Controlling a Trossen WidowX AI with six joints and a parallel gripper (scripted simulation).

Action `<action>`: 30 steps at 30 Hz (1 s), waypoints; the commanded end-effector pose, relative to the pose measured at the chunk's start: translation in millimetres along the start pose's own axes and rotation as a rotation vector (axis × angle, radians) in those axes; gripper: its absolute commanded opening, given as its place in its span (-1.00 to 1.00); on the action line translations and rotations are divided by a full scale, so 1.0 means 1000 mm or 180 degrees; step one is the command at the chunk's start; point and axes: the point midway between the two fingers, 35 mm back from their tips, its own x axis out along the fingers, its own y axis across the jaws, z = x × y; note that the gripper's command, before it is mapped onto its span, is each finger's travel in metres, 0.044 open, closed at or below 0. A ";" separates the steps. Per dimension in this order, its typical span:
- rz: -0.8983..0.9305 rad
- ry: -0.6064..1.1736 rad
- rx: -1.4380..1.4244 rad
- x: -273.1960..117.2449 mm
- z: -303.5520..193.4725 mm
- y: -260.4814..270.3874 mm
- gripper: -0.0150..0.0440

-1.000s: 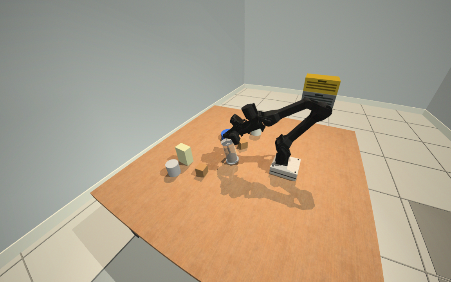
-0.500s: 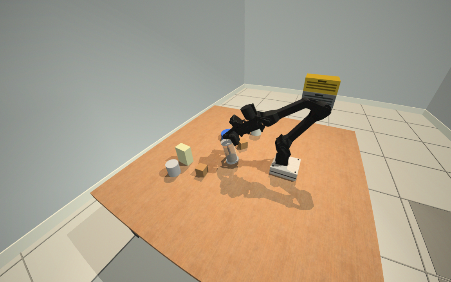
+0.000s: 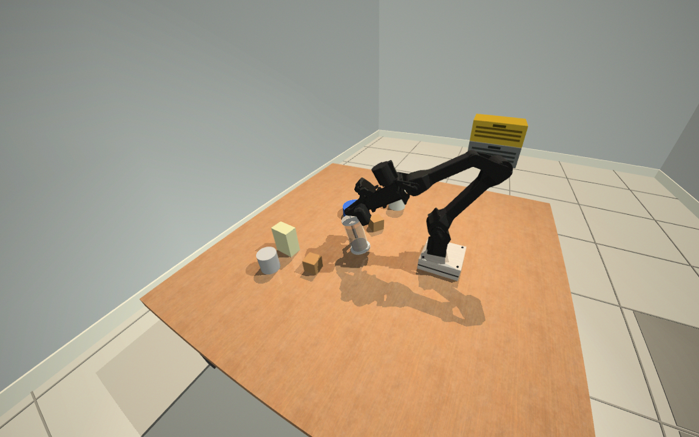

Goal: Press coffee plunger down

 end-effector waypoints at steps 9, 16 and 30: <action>0.0000 0.0003 0.0000 0.000 0.000 0.000 0.09; 0.0000 0.0003 0.0000 0.000 0.000 0.000 0.71; 0.0010 0.0048 -0.0023 -0.057 0.040 0.003 1.00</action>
